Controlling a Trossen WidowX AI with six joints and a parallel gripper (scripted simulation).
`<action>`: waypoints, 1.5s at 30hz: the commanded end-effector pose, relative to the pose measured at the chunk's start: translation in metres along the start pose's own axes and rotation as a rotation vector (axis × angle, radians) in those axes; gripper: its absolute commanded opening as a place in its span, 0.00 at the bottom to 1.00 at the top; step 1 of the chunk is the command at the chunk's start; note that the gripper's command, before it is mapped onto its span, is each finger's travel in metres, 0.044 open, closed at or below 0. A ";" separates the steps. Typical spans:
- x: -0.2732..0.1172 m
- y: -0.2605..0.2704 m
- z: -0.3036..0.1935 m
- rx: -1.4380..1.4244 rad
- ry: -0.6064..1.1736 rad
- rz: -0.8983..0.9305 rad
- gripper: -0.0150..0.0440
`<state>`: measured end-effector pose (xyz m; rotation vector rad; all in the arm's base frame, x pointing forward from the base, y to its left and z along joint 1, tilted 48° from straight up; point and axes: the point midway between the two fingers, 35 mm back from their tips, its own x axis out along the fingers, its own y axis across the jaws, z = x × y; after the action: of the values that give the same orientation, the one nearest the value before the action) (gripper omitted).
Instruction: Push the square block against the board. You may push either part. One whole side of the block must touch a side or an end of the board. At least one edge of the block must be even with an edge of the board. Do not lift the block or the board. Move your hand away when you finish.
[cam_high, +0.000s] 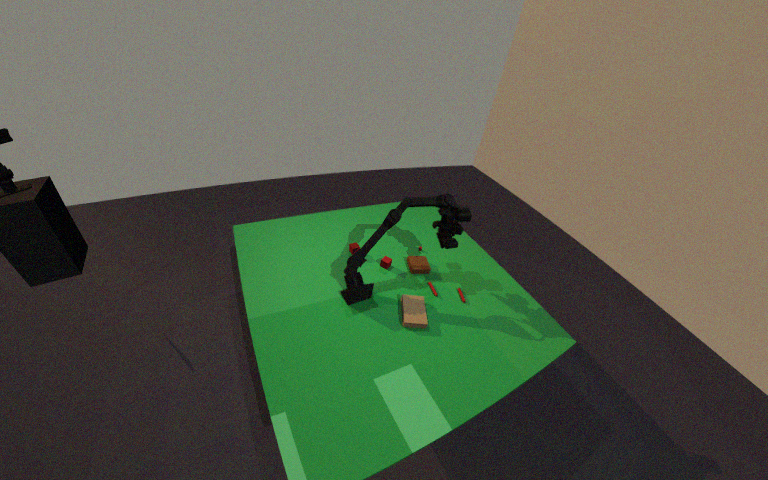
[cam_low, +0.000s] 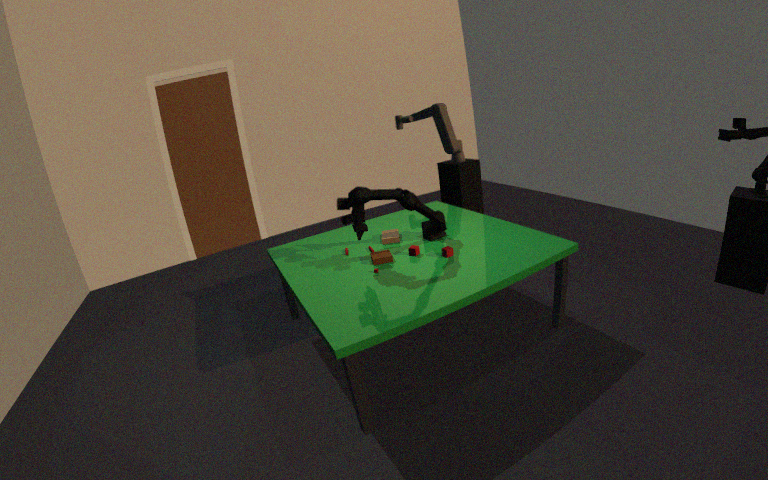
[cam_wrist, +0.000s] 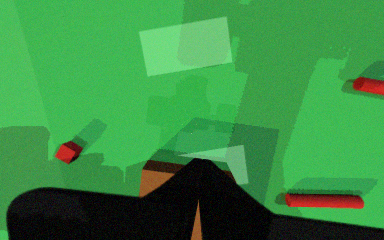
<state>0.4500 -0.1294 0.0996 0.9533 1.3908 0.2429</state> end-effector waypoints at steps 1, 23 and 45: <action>-0.001 -0.001 0.000 0.005 0.000 -0.003 0.25; 0.004 -0.022 -0.008 0.028 0.015 -0.005 0.25; 0.054 -0.142 -0.139 0.215 0.145 0.007 0.25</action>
<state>0.2860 -0.1262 -0.0198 1.1465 1.5745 0.1698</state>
